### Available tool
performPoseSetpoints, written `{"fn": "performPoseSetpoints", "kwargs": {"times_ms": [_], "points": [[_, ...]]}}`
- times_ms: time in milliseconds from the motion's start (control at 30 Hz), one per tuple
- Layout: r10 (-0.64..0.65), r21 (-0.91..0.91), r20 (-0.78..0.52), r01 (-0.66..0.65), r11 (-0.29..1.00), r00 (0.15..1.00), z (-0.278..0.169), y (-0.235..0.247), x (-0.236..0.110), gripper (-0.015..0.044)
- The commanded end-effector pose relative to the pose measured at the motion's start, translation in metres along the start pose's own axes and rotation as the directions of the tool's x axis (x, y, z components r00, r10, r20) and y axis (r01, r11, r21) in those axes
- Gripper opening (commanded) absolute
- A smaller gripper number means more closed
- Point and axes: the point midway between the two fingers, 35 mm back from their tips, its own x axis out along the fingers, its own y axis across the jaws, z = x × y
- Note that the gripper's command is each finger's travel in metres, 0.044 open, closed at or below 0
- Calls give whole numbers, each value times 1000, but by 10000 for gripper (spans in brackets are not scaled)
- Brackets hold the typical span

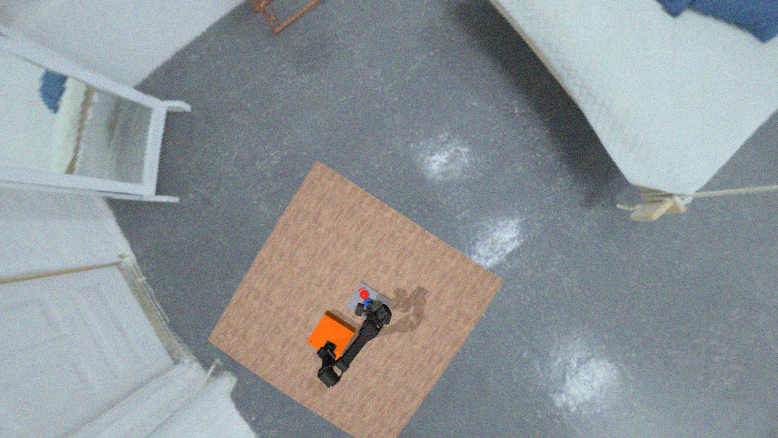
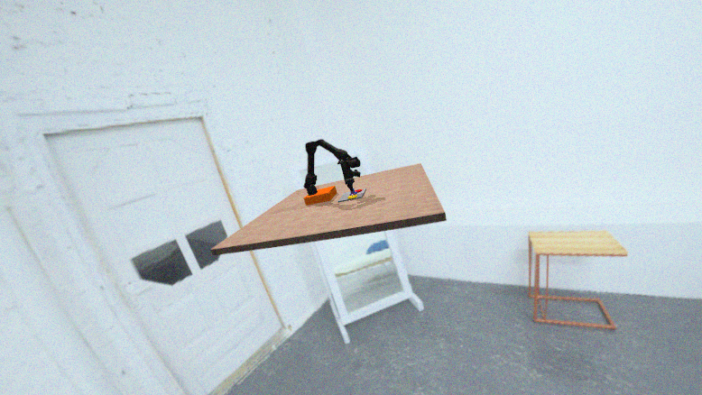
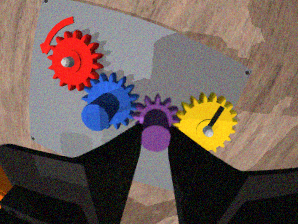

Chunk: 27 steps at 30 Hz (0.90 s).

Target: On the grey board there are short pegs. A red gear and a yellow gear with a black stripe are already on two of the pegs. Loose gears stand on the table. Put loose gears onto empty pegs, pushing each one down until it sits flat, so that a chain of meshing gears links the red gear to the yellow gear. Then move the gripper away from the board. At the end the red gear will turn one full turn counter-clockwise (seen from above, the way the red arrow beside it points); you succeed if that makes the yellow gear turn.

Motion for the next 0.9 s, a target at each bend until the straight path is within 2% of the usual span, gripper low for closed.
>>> {"fn": "performPoseSetpoints", "kwargs": {"times_ms": [0,200,400,800,867], "points": [[0,-56,-3,0,998,1000,-1,0,2,0],[0,18,-3,0,1000,1000,0,0,2,0],[0,166,-3,1,986,1000,0,1,3,0],[0,438,-3,2,899,1000,0,-1,6,0],[0,428,-3,2,904,1000,0,-1,5,53]]}}
